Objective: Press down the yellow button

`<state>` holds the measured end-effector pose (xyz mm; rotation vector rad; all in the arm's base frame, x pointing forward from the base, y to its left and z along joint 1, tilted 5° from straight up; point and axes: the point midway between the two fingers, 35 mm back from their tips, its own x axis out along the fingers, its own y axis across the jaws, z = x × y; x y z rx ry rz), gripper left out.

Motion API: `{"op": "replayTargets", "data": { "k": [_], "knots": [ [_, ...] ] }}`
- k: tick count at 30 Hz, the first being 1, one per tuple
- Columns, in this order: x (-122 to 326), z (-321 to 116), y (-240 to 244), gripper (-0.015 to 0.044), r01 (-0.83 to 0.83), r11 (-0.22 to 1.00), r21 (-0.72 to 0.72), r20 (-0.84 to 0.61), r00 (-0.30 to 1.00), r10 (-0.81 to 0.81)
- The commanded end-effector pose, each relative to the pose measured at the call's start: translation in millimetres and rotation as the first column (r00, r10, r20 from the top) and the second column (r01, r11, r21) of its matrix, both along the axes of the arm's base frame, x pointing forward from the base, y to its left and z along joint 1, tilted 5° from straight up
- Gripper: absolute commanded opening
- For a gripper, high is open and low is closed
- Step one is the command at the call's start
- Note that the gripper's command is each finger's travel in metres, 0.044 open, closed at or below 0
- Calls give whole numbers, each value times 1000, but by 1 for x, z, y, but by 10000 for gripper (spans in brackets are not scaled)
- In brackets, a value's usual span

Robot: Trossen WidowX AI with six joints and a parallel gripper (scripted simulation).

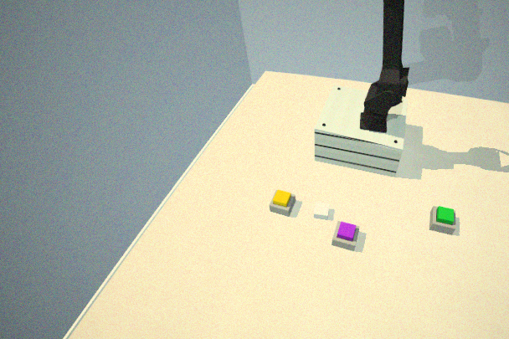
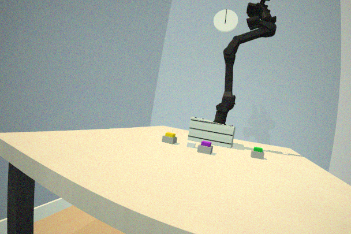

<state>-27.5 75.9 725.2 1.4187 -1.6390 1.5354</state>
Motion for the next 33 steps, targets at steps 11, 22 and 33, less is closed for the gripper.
{"op": "replayTargets", "data": {
  "k": [11, 22, 33],
  "knots": [
    [95, -11, 120, 400, 352, 833, -428, -98, 898, -430],
    [242, -69, 179, 400, 472, 423, -774, -73, 596, -800],
    [381, -160, 159, 400, 308, 9, -951, 75, 260, -963]
  ]
}}
